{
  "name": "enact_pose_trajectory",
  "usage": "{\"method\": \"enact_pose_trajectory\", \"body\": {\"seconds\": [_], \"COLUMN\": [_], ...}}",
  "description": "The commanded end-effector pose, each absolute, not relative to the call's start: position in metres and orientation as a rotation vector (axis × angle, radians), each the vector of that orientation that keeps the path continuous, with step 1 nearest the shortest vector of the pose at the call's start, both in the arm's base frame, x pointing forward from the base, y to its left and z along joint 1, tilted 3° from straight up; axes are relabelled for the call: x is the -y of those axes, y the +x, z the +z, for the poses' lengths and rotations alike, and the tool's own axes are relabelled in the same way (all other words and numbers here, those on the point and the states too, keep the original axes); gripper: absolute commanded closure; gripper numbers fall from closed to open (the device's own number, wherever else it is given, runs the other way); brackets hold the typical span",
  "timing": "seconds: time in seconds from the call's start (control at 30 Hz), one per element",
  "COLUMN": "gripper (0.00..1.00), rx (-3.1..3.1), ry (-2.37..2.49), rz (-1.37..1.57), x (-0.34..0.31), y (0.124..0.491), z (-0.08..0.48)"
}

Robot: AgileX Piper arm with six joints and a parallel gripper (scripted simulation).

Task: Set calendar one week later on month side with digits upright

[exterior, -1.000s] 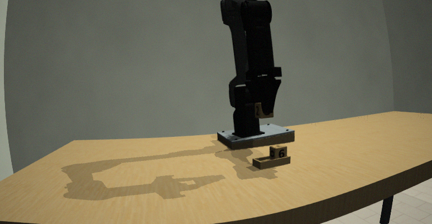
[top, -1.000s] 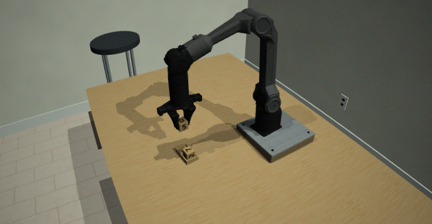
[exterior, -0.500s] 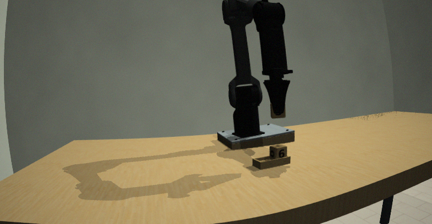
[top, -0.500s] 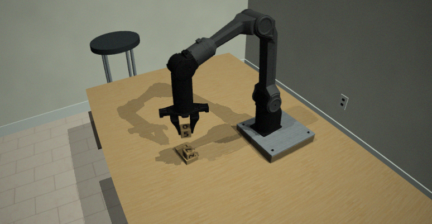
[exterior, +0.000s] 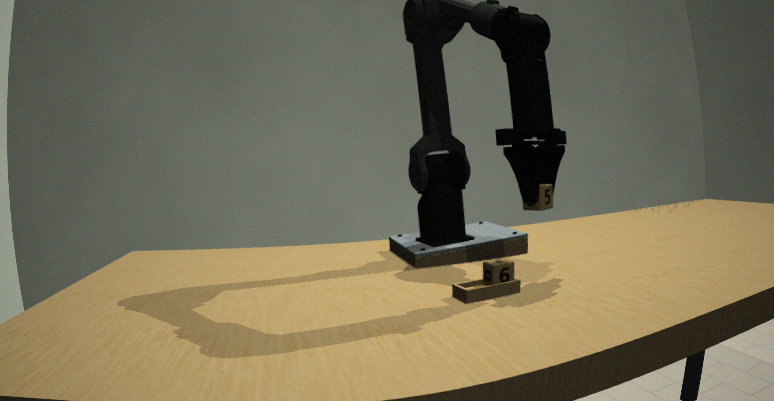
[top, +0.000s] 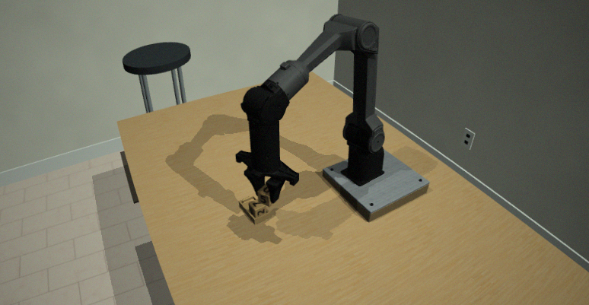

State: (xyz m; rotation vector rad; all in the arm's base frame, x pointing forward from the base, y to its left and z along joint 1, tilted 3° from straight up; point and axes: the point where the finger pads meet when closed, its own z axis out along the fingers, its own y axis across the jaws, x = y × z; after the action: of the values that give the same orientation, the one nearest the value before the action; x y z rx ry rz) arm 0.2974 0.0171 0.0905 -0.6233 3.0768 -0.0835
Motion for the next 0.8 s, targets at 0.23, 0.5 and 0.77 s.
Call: {"method": "enact_pose_trajectory", "body": {"seconds": [0.23, 0.5, 0.77], "gripper": [0.62, 0.62, 0.62], "rx": [-3.130, -3.130, -3.130], "ry": [-0.106, -0.014, -0.014], "rz": [-0.091, -0.090, -0.090], "x": [-0.043, -0.048, -0.048], "y": [0.293, 0.292, 0.292], "z": [0.086, 0.086, 0.086]}}
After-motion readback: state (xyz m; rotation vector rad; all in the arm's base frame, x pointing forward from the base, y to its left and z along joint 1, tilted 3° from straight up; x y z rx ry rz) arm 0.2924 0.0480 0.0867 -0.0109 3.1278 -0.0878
